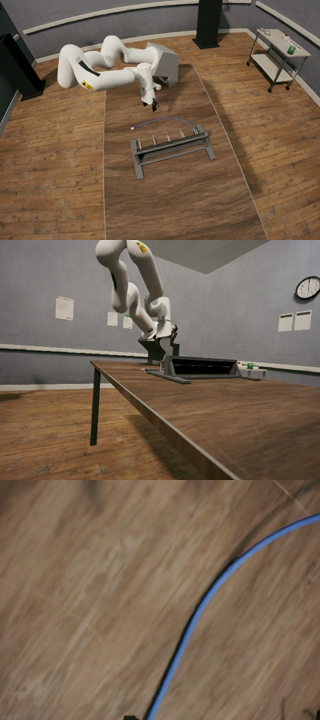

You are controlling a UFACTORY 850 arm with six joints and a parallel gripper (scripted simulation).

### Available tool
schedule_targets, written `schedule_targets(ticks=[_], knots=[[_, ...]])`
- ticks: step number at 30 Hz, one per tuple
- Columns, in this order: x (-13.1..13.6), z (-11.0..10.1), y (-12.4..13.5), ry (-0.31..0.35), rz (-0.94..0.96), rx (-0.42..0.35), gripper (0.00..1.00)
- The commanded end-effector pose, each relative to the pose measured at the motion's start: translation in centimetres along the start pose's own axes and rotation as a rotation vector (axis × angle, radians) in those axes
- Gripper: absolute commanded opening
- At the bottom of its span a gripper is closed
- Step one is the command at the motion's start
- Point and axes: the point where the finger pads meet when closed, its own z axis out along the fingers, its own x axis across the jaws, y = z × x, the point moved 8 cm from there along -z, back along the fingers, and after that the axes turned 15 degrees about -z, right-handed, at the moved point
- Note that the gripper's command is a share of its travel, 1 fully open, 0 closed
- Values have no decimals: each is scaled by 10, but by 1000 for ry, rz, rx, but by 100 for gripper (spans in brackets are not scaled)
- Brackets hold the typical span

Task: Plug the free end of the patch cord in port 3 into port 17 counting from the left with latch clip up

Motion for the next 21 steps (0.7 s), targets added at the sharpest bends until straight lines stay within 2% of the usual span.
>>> schedule_targets(ticks=[1, 12, 14, 16, 21], knots=[[-13, 22, 34, -46, 120, 67, 100], [-49, 51, 87, -109, 311, 121, 100], [-49, 51, 87, -109, 311, 121, 100], [-64, 59, 104, -127, 373, 132, 100], [-78, 66, 118, -141, 422, 139, 100]])
